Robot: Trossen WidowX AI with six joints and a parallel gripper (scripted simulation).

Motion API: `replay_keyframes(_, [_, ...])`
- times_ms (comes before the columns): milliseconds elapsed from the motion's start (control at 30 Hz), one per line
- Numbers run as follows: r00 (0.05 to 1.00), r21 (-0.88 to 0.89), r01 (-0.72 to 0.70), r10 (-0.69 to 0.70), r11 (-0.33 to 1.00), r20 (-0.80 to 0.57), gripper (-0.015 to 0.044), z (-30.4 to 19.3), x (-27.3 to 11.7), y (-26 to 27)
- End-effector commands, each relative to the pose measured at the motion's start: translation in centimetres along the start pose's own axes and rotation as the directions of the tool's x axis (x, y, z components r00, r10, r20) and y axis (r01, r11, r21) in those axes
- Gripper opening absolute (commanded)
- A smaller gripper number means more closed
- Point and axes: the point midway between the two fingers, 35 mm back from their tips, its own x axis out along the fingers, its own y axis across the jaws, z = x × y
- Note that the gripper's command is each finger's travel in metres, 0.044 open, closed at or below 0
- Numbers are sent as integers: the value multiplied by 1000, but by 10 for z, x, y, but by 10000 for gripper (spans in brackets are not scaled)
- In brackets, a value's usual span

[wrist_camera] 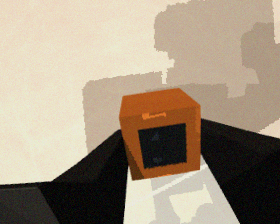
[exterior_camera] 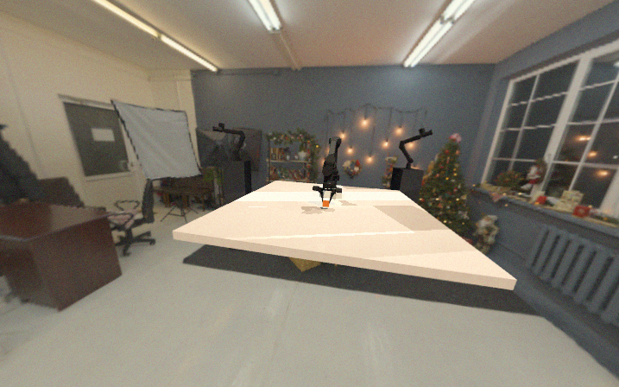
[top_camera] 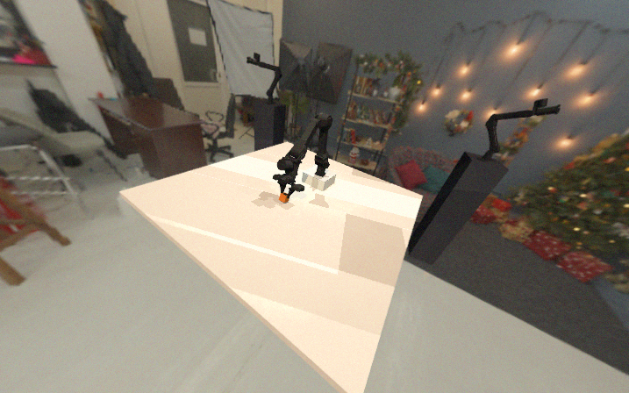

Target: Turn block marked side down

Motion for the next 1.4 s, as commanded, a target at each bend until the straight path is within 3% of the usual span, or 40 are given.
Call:
replay_keyframes(0, [998,1,-2,2,1000,60,0,-1,-2,0])
replay_keyframes(433, [977,-1,-1,1,1000,214,0,-6,-5,1])
replay_keyframes(667, [955,1,-1,1,1000,296,0,-2,12,0])
replay_keyframes(1367, [837,1,-2,1,1000,548,0,-8,34,0])
